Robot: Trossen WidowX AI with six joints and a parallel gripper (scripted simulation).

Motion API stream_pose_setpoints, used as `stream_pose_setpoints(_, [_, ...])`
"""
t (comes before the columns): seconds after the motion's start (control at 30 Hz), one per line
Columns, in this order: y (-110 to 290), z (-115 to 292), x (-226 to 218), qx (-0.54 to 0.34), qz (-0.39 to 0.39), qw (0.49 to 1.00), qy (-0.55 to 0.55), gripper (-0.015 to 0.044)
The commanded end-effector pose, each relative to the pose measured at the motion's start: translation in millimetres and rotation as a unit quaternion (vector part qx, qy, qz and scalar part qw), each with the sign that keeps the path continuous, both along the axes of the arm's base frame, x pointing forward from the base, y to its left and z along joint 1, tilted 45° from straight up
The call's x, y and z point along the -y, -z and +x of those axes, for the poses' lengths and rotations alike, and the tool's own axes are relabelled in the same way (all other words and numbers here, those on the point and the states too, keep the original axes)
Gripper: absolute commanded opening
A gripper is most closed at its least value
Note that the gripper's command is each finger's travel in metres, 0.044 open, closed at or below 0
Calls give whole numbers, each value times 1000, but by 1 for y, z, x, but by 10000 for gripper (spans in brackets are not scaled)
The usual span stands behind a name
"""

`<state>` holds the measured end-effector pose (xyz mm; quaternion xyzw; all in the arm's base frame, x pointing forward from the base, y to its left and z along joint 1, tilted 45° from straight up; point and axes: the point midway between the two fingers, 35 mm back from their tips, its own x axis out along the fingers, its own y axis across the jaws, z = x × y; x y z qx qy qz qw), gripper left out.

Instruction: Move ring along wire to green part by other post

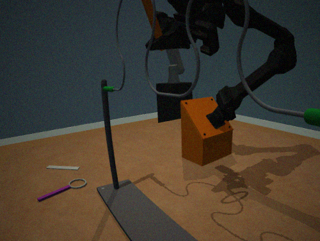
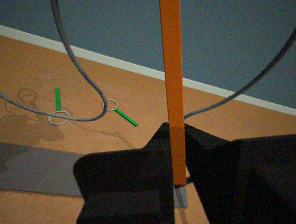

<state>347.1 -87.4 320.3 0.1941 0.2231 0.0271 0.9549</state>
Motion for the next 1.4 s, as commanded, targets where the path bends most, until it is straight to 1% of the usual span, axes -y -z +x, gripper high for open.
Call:
stream_pose_setpoints(0.0, [0, 0, -1, 5, 27, 1000, 1, -150])
stream_pose_setpoints(0.67, [-3, 1, -7, 25, 150, 988, 2, -150])
stream_pose_setpoints(1.37, [-9, 2, -13, 45, 276, 960, 4, -150])
